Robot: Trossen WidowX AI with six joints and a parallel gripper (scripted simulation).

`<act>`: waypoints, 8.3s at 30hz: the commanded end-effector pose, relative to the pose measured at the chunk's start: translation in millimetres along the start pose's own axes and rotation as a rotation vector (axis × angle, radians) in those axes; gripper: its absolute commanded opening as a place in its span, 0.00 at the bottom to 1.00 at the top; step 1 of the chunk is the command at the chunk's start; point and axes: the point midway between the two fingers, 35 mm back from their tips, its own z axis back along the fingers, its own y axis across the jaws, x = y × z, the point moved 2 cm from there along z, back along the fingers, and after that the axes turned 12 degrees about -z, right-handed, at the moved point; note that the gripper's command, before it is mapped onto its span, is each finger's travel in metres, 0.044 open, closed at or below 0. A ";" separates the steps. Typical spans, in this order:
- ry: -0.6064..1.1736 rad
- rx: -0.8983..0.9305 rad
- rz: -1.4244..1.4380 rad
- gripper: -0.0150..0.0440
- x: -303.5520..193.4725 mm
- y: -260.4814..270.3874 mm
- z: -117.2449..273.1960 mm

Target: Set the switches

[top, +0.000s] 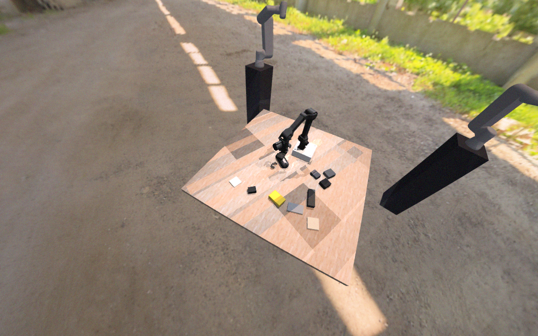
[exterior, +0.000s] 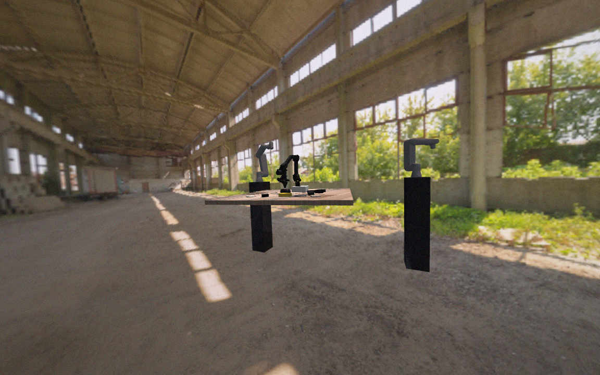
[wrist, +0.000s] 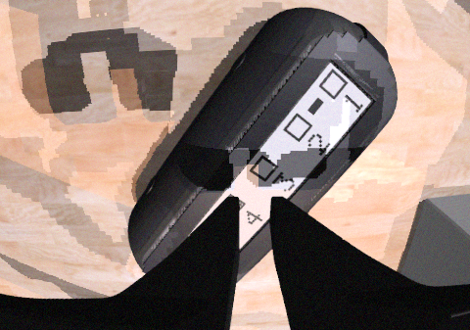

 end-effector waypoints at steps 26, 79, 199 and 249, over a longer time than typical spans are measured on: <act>0.135 -0.042 1.585 0.25 4.1 14.8 12.4; 0.424 0.587 3.995 0.25 10.5 35.0 31.8; 0.009 0.039 -0.646 1.00 49.5 -27.8 -3.0; 0.007 0.037 -0.646 0.82 48.2 -27.6 -38.2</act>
